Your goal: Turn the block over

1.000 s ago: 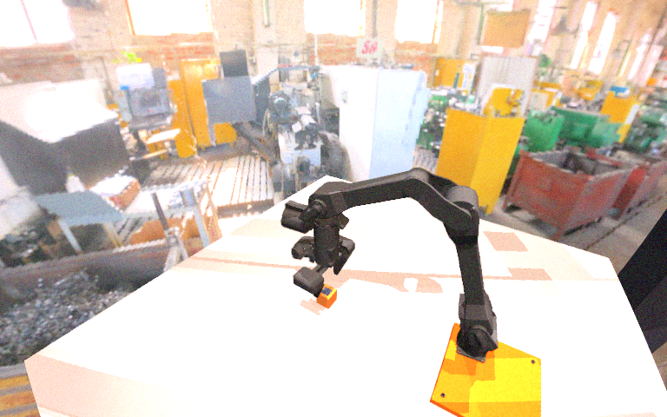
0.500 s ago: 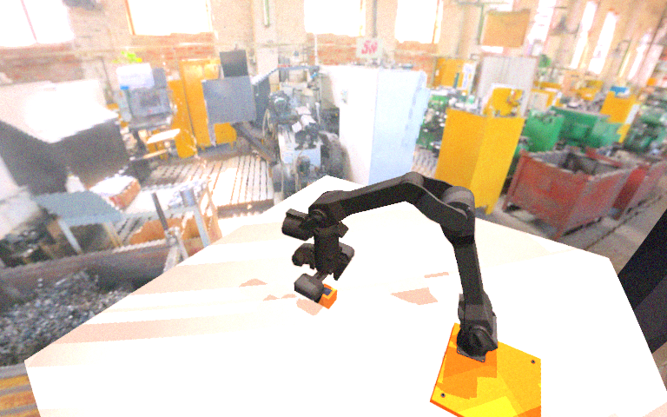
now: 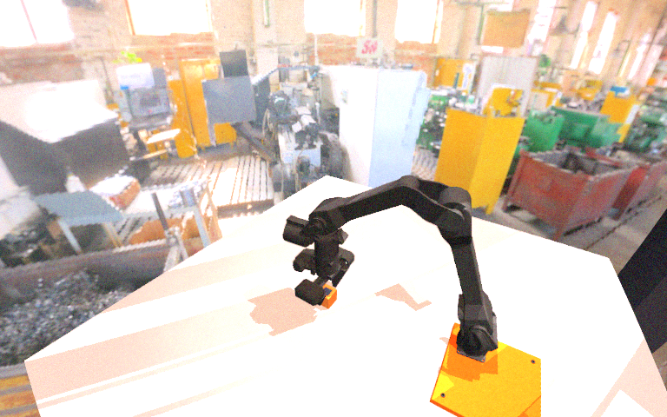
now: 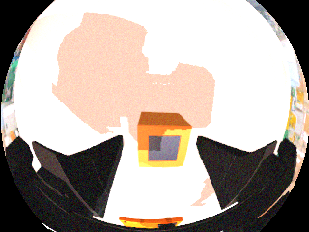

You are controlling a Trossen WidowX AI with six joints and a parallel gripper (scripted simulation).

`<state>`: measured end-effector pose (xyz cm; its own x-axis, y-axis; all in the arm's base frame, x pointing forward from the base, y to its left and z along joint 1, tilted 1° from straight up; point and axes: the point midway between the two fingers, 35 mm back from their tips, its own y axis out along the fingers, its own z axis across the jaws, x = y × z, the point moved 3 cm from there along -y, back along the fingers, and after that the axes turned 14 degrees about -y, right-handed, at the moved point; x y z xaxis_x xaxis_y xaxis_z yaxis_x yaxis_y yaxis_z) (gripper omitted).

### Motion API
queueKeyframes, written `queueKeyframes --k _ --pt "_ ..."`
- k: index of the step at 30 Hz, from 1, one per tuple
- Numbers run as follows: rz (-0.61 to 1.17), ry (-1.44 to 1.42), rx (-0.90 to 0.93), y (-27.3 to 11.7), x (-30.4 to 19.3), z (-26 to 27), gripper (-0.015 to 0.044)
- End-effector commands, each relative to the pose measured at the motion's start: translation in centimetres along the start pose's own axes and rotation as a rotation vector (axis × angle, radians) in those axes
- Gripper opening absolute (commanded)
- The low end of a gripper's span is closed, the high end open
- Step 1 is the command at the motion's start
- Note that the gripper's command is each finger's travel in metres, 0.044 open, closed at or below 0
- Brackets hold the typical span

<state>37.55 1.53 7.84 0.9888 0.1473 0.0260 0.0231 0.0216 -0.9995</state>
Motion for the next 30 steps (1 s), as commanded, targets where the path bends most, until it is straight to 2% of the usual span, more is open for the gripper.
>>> queueKeyframes --k 1,4,21,24,30 --pt "-0.002 0.006 0.004 0.1 0.0 0.1 0.0256" --pt "-0.002 0.006 0.004 0.1 0.0 0.1 0.0177" --pt "-0.002 0.006 0.004 0.1 0.0 0.1 0.0064" --pt "-0.002 0.006 0.004 -0.8 0.1 0.0 0.0" --pt "-0.002 0.006 0.004 -2.9 0.0 0.0 0.0"
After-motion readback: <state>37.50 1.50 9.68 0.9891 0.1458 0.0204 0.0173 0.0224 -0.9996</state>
